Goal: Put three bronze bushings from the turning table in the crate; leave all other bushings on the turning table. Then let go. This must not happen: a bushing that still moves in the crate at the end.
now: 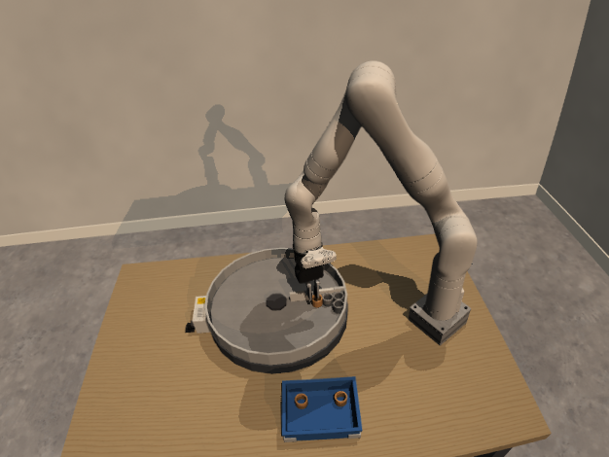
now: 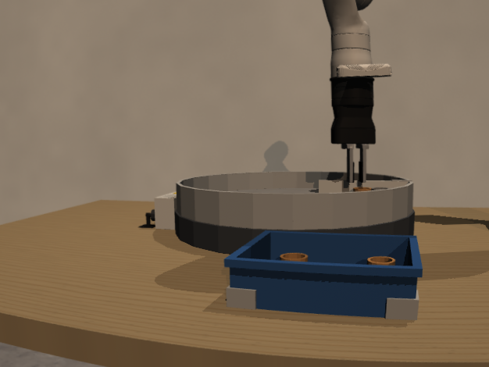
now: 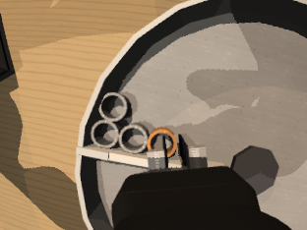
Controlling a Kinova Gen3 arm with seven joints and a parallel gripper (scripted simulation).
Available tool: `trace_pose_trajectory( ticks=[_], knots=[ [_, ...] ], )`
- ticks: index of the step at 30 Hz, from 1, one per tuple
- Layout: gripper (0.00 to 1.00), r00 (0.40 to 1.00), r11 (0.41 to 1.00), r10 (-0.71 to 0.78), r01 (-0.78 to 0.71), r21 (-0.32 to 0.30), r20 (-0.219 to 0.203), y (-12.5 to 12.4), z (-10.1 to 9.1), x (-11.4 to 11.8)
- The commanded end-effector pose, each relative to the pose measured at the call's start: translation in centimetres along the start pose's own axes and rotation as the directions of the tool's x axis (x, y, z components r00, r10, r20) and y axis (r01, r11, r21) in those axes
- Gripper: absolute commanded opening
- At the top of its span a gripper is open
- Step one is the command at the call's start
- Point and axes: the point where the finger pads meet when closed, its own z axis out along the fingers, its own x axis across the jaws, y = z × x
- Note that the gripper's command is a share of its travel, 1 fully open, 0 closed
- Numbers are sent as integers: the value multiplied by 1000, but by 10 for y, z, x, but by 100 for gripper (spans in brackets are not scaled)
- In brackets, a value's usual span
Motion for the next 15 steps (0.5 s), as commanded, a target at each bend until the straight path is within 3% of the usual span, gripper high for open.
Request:
trace_pose_trajectory(
  ticks=[1, 15],
  knots=[
    [40, 1000, 1000, 0, 0, -1, -1, 0, 0, 0],
    [40, 1000, 1000, 0, 0, -1, -1, 0, 4, 0]
  ],
)
